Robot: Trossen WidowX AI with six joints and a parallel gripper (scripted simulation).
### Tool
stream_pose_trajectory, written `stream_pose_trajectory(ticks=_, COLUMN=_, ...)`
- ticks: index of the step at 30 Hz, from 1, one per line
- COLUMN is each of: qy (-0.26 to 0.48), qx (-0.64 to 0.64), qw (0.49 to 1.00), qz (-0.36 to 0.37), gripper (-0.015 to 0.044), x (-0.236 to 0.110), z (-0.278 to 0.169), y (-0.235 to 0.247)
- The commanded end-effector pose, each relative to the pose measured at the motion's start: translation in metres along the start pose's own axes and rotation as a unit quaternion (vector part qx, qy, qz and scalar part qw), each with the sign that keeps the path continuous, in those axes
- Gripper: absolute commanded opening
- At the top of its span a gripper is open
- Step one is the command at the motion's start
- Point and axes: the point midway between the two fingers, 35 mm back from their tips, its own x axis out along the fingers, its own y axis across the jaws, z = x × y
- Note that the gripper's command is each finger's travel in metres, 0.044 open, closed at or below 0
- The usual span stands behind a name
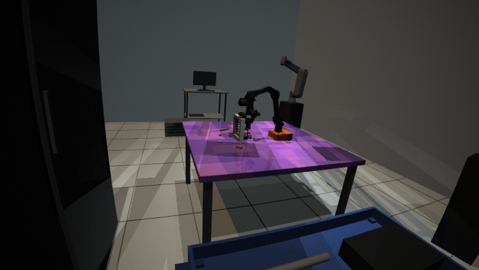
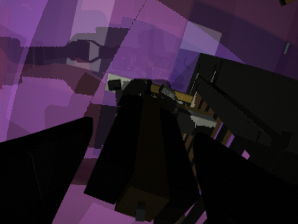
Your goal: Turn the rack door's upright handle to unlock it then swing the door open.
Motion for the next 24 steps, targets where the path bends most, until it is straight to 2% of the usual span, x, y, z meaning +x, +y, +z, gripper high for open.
stream_pose_trajectory(ticks=1, qy=0.002, qx=0.106, qw=0.994, qz=-0.001, gripper=0.03, x=0.0002, z=-0.0011, y=-0.0006)
stream_pose_trajectory(ticks=12, qy=0.001, qx=0.37, qw=0.929, qz=-0.002, gripper=0.03, x=0.0002, z=-0.0012, y=-0.0006)
stream_pose_trajectory(ticks=24, qy=0.001, qx=0.626, qw=0.78, qz=-0.002, gripper=0.03, x=0.0002, z=-0.0012, y=-0.0006)
